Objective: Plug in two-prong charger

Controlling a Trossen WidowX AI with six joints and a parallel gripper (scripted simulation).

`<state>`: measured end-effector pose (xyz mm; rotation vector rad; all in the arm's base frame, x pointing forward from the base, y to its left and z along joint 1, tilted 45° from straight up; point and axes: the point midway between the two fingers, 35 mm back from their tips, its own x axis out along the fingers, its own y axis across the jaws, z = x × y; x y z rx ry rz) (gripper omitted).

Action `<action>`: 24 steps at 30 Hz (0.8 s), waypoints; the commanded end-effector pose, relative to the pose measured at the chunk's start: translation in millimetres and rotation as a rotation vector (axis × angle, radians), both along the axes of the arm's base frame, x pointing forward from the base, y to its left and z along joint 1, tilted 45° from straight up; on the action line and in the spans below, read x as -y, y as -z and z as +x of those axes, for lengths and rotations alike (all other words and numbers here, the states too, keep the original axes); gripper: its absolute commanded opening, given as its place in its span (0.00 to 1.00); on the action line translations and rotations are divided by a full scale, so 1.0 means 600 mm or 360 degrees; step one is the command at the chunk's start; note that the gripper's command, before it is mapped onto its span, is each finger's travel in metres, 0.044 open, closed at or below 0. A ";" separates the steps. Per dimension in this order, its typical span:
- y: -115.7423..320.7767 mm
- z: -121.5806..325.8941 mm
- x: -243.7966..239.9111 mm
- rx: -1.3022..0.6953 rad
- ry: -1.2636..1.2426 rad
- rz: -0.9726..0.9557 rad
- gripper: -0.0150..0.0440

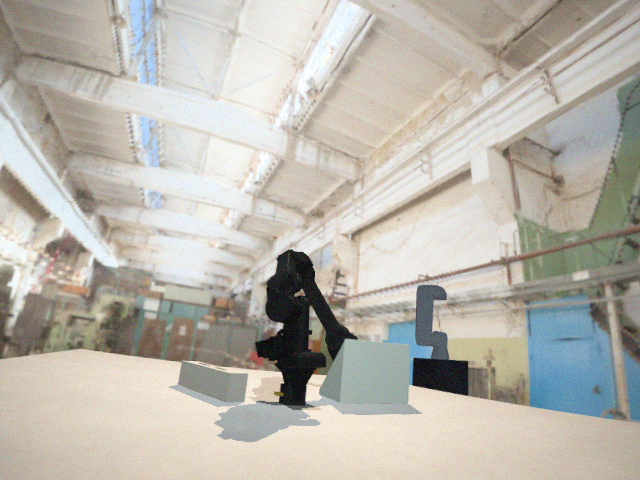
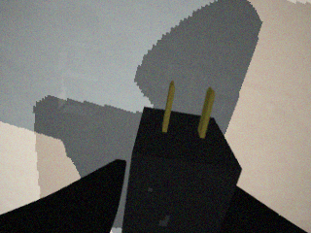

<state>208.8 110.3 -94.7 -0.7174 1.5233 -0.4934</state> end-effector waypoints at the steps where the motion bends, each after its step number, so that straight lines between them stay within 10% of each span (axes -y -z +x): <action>1: 0.000 0.000 0.000 0.0001 0.0001 0.0001 0.44; 9: -0.009 0.000 -0.010 -0.0001 0.0000 0.0000 0.25; 24: -0.067 -0.007 -0.059 -0.0021 -0.0015 -0.0004 0.25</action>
